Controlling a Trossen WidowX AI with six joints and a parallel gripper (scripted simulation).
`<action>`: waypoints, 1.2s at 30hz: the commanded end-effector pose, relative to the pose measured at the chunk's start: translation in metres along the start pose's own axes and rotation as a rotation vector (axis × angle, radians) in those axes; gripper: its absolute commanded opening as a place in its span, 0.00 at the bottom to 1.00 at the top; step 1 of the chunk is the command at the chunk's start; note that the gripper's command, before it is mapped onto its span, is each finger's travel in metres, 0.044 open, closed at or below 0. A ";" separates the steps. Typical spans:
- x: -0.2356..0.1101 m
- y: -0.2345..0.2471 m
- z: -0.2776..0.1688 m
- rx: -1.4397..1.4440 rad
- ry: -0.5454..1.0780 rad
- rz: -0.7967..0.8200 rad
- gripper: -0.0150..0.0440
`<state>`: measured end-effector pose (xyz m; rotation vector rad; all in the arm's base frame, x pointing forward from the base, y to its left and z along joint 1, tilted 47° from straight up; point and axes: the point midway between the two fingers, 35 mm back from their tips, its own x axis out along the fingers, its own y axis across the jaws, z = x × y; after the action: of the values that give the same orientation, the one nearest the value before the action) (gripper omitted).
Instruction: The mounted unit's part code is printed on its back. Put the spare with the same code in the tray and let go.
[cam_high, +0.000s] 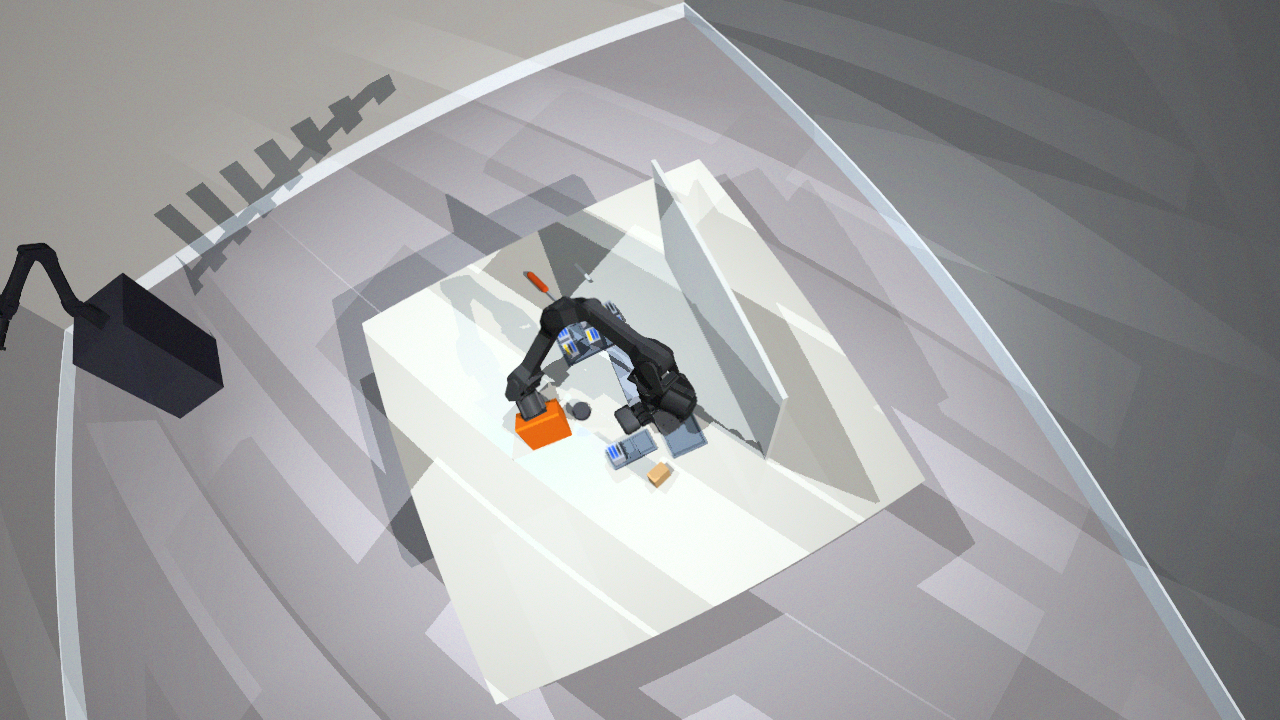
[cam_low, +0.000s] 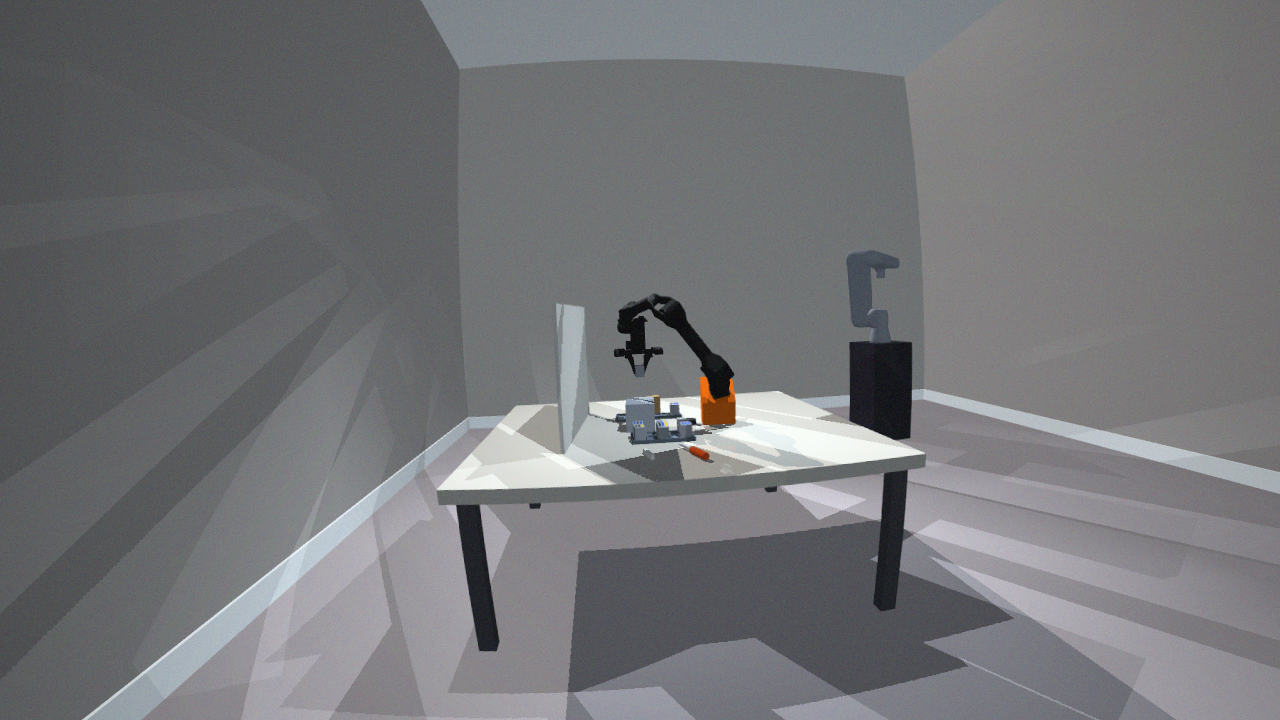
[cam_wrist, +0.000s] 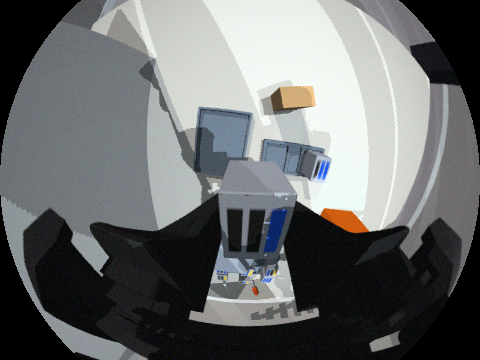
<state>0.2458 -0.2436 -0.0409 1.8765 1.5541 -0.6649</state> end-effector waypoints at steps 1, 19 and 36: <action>0.002 0.016 0.003 0.005 0.007 0.001 0.25; 0.008 0.051 0.009 0.003 0.010 0.003 0.25; 0.025 0.054 0.011 0.003 0.008 0.004 0.25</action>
<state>0.3019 -0.2451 -0.0556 1.8778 1.5542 -0.6585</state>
